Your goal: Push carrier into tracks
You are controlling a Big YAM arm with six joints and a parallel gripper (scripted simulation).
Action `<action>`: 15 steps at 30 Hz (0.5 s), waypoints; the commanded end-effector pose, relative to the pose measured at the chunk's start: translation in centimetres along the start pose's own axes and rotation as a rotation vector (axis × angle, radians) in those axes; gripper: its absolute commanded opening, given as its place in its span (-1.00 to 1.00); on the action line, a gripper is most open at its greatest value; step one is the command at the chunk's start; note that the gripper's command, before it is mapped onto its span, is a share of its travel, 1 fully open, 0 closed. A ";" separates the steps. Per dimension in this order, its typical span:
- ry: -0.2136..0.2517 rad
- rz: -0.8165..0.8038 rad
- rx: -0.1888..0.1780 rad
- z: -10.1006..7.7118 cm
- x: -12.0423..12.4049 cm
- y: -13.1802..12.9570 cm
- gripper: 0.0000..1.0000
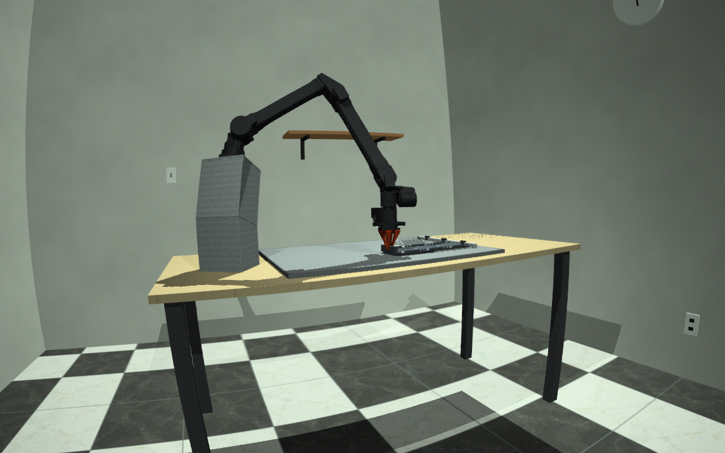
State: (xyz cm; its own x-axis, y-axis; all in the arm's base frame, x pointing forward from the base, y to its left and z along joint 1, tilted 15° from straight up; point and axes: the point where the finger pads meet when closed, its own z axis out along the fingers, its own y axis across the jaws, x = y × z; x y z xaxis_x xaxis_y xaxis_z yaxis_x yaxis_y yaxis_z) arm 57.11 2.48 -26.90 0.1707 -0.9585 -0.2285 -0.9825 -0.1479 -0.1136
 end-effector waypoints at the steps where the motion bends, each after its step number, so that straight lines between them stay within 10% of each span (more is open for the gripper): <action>1: 0.006 -0.009 0.032 0.1 -0.6 -2.7 -1.00; 15: 0.007 -0.011 0.040 0.1 -0.6 -4.1 -1.00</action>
State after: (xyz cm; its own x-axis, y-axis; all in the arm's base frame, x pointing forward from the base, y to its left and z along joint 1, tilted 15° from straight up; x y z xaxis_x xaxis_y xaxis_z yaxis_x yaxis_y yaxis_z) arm 58.09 2.63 -26.77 0.1690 -0.9585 -0.2295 -0.9832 -0.1476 -0.1076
